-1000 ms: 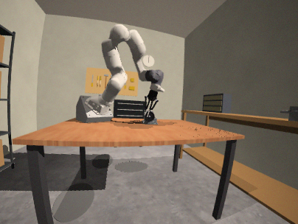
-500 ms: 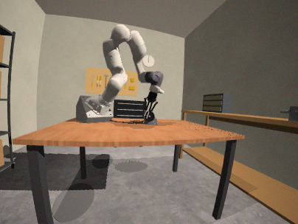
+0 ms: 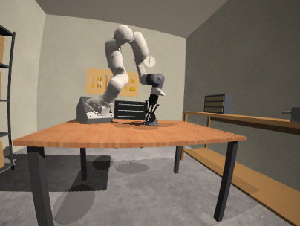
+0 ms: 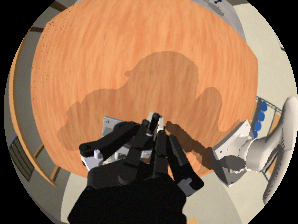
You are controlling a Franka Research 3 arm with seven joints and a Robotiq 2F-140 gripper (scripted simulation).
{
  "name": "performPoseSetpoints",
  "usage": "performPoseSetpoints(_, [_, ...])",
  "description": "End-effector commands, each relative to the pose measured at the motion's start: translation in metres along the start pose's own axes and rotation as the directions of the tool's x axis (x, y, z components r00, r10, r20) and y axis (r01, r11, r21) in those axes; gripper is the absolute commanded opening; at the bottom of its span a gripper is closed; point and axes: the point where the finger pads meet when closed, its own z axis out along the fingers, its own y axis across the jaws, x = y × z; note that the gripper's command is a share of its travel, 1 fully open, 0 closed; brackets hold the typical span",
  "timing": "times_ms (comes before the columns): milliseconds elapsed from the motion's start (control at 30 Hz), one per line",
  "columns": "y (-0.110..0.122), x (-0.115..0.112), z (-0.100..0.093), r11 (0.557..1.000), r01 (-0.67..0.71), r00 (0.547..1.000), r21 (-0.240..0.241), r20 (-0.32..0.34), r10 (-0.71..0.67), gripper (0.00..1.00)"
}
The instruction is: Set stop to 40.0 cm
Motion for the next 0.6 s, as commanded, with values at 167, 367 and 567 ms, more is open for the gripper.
performPoseSetpoints(167, [-0.002, 0.000, 0.009, 1.000, -0.001, 1.000, -0.005, -0.004, 0.001, 0.04])
performPoseSetpoints(367, [-0.005, 0.000, 0.011, 1.000, -0.001, 1.000, -0.005, -0.004, 0.001, 0.04])
performPoseSetpoints(567, [-0.009, 0.000, 0.014, 1.000, -0.001, 1.000, -0.005, -0.004, 0.001, 0.04])
